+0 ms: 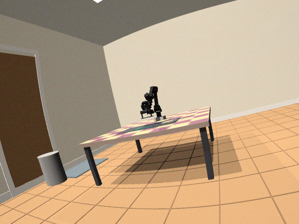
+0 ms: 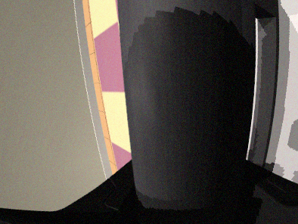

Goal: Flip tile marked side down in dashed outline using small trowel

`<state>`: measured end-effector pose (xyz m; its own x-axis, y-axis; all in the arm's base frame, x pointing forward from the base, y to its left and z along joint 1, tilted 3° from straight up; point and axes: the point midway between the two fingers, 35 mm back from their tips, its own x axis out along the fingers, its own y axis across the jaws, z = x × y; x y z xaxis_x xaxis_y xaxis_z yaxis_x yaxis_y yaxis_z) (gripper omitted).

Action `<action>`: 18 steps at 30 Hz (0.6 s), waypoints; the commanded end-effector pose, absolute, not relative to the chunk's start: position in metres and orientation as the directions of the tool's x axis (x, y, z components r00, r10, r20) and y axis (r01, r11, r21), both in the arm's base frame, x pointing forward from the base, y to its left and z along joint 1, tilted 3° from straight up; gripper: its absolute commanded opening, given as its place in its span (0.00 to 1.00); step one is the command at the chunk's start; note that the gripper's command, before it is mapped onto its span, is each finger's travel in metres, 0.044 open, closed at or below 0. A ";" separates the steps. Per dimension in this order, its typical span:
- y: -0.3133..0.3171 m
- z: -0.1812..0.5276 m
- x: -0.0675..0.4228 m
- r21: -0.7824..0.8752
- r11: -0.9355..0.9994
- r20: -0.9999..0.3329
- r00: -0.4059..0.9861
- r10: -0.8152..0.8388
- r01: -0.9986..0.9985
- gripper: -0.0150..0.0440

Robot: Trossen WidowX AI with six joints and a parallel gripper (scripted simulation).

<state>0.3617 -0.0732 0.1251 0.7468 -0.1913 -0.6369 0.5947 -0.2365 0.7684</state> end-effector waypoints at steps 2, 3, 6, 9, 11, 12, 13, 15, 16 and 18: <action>-0.073 0.130 0.364 0.777 -0.230 -0.626 0.756 -0.191 0.585 0.25; -0.073 0.130 0.364 0.777 -0.230 -0.626 0.756 -0.191 0.585 0.25; -0.073 0.130 0.364 0.777 -0.230 -0.626 0.756 -0.191 0.585 0.25; -0.073 0.129 0.363 0.775 -0.231 -0.628 0.754 -0.191 0.588 0.25; -0.073 0.125 0.362 0.768 -0.236 -0.637 0.747 -0.191 0.595 0.25; -0.073 0.125 0.362 0.768 -0.237 -0.638 0.746 -0.191 0.595 0.25; -0.073 0.125 0.361 0.767 -0.237 -0.638 0.746 -0.191 0.596 0.25; -0.073 0.124 0.361 0.766 -0.237 -0.640 0.745 -0.191 0.598 0.25; -0.073 0.124 0.361 0.766 -0.237 -0.640 0.745 -0.191 0.598 0.25; -0.075 0.123 0.362 0.759 -0.222 -0.650 0.737 -0.188 0.613 0.25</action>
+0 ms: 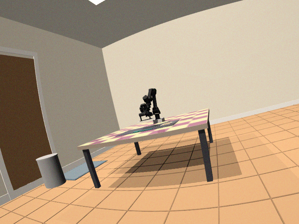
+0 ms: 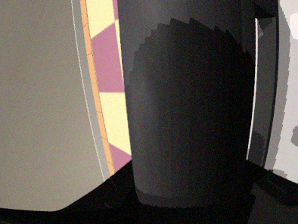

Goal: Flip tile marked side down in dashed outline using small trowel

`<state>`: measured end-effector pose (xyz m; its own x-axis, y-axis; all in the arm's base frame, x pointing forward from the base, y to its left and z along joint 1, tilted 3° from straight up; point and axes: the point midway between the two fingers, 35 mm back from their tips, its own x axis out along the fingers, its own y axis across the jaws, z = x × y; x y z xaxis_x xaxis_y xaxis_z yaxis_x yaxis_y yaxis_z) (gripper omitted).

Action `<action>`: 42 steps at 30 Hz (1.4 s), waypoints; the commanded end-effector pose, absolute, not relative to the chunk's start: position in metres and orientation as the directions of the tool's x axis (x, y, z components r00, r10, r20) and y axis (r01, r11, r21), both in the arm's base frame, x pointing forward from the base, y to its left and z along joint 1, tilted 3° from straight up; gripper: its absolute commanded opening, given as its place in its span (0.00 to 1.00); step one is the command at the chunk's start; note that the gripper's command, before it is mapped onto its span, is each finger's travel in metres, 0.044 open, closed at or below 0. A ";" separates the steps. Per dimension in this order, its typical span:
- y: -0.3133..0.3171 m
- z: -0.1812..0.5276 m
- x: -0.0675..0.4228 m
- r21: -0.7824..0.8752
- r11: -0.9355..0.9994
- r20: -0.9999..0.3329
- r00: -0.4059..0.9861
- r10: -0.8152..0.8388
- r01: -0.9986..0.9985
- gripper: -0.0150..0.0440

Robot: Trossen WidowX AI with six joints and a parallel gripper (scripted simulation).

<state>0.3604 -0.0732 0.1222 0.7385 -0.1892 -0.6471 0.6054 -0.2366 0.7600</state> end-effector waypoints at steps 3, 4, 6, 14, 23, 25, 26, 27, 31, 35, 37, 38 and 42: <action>-0.084 0.117 0.363 0.722 -0.157 -0.692 0.701 -0.172 0.674 0.25; -0.087 0.115 0.363 0.708 -0.135 -0.706 0.689 -0.166 0.693 0.25; -0.093 0.111 0.364 0.678 -0.090 -0.733 0.663 -0.153 0.729 0.25; -0.118 0.096 0.362 0.549 0.078 -0.827 0.554 -0.089 0.832 0.25; -0.147 0.082 0.354 0.427 0.251 -0.898 0.439 0.011 0.869 0.25; -0.153 0.079 0.352 0.408 0.287 -0.909 0.416 0.037 0.867 0.25; -0.156 0.078 0.351 0.400 0.304 -0.913 0.405 0.050 0.864 0.25; -0.159 0.076 0.349 0.393 0.321 -0.917 0.394 0.064 0.862 0.25; -0.171 0.071 0.343 0.380 0.382 -0.924 0.359 0.128 0.842 0.25; -0.182 0.065 0.336 0.387 0.434 -0.922 0.334 0.196 0.814 0.25; -0.188 0.063 0.332 0.397 0.456 -0.917 0.325 0.231 0.796 0.25; -0.191 0.062 0.330 0.404 0.466 -0.914 0.321 0.249 0.787 0.25; -0.201 0.059 0.323 0.437 0.507 -0.896 0.311 0.317 0.743 0.25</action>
<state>0.3259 -0.1907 0.0549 0.3003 0.2707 -0.9146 0.7874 0.4708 0.3979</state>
